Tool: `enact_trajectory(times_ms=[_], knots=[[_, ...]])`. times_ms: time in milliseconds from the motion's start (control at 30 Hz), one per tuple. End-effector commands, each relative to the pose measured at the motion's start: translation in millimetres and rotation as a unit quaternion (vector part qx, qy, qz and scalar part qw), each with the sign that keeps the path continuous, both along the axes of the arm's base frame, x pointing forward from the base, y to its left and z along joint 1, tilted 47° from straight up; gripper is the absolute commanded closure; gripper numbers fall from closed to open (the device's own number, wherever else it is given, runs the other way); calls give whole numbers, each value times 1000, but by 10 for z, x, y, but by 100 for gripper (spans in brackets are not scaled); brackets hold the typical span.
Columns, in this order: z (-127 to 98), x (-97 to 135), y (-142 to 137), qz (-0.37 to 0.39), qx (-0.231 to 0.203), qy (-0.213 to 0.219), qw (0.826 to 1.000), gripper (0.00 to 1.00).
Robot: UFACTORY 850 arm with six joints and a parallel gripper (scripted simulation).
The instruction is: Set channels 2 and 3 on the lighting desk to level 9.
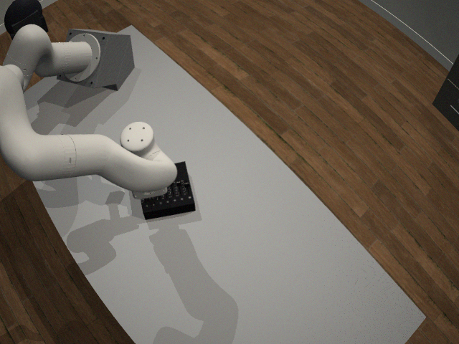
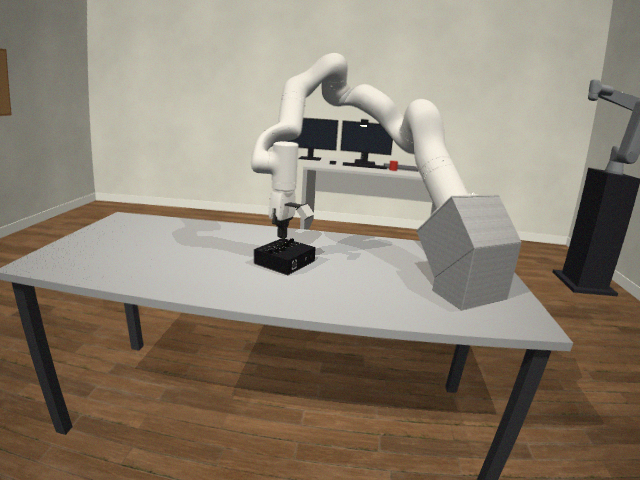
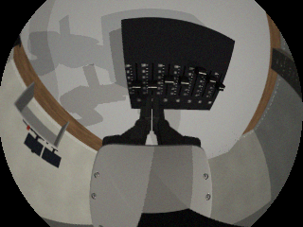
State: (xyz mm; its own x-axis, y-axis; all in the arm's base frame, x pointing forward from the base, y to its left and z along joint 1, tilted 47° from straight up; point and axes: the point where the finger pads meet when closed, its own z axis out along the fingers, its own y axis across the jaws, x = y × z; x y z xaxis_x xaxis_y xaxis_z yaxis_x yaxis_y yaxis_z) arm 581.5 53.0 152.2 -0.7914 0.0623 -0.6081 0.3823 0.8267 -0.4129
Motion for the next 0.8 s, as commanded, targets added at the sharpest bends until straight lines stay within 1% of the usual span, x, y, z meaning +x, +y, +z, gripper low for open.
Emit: enact_trajectory(times_ms=[0, 767], knots=[[5, 3, 5, 0, 0, -1, 1000, 100], [-12, 15, -9, 0, 0, -1, 1000, 100]])
